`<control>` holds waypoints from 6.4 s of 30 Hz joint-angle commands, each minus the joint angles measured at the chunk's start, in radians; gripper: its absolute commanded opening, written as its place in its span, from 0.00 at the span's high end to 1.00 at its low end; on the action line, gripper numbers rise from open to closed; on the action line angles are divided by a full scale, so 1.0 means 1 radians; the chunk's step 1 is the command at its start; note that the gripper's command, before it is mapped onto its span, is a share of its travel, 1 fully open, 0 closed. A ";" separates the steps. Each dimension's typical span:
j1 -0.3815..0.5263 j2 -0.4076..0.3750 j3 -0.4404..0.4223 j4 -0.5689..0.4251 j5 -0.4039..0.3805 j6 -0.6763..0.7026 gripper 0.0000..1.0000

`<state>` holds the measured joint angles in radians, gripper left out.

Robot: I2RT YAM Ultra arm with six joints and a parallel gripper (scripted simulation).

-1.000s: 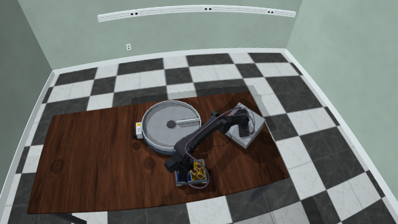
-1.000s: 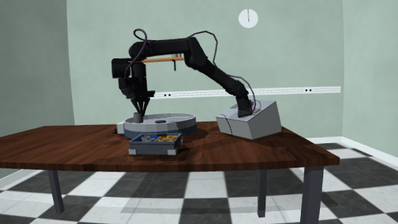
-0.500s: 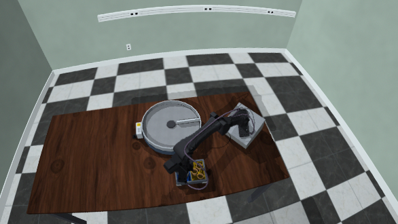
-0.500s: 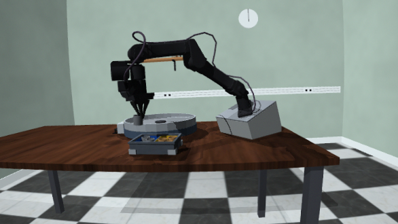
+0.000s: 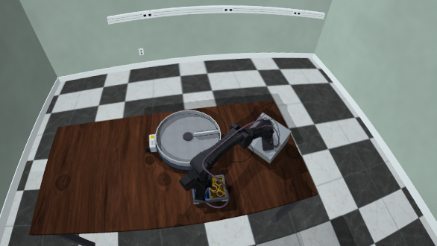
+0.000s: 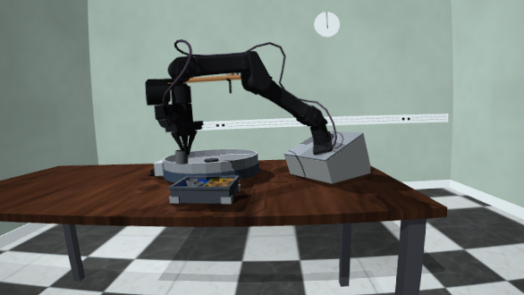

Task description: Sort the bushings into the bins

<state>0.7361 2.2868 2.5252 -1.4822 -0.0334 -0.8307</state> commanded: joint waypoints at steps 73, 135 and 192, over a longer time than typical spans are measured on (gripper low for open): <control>0.009 -0.049 -0.215 0.247 0.001 0.006 1.00; 0.008 -0.049 -0.246 0.272 0.001 0.005 1.00; 0.014 -0.008 -0.326 0.343 0.003 0.008 1.00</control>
<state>0.7410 2.2940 2.2059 -1.1709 -0.0319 -0.8295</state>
